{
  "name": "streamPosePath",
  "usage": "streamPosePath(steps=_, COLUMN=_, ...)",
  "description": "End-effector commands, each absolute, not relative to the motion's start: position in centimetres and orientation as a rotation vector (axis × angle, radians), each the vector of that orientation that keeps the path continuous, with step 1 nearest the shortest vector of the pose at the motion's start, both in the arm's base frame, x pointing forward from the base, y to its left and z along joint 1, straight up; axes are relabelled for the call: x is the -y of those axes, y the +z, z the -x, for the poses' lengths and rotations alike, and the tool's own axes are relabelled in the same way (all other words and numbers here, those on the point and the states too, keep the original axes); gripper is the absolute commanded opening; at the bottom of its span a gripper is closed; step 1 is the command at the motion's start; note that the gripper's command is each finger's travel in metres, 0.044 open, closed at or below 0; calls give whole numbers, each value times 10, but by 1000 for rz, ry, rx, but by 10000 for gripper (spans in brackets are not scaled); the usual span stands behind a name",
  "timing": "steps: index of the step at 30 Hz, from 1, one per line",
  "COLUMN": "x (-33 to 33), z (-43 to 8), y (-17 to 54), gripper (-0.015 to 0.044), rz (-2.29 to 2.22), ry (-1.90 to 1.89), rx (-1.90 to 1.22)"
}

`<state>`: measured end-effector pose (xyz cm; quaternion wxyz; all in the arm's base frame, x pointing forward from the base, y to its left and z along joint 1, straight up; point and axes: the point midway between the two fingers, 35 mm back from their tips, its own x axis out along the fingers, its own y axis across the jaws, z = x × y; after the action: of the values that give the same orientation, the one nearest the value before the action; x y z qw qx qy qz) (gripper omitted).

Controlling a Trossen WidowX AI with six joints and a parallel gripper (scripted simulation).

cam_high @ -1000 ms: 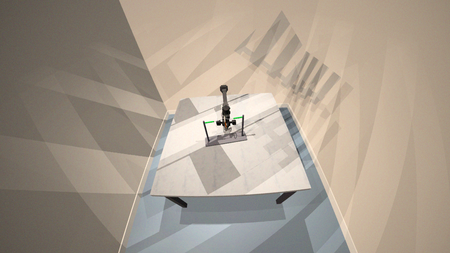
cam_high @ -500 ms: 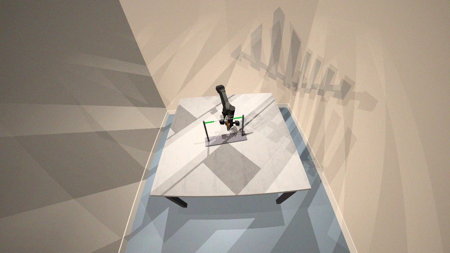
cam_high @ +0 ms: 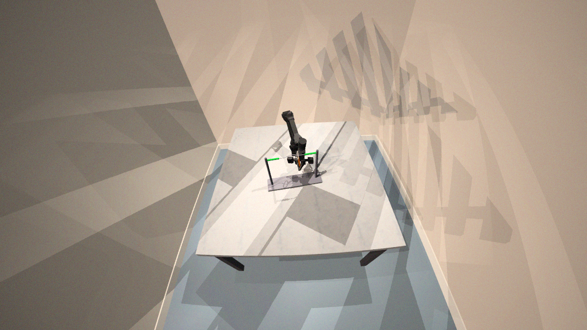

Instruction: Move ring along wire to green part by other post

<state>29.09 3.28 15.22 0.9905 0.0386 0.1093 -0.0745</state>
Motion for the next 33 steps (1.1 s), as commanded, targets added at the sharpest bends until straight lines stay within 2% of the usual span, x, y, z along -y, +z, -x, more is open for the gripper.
streamPosePath(steps=1, x=-34, z=-290, y=152, gripper=-150, rz=-62, ry=-102, rx=-217)
streamPosePath(steps=33, x=-58, z=-288, y=152, gripper=-150, rz=8, ry=152, rx=-206)
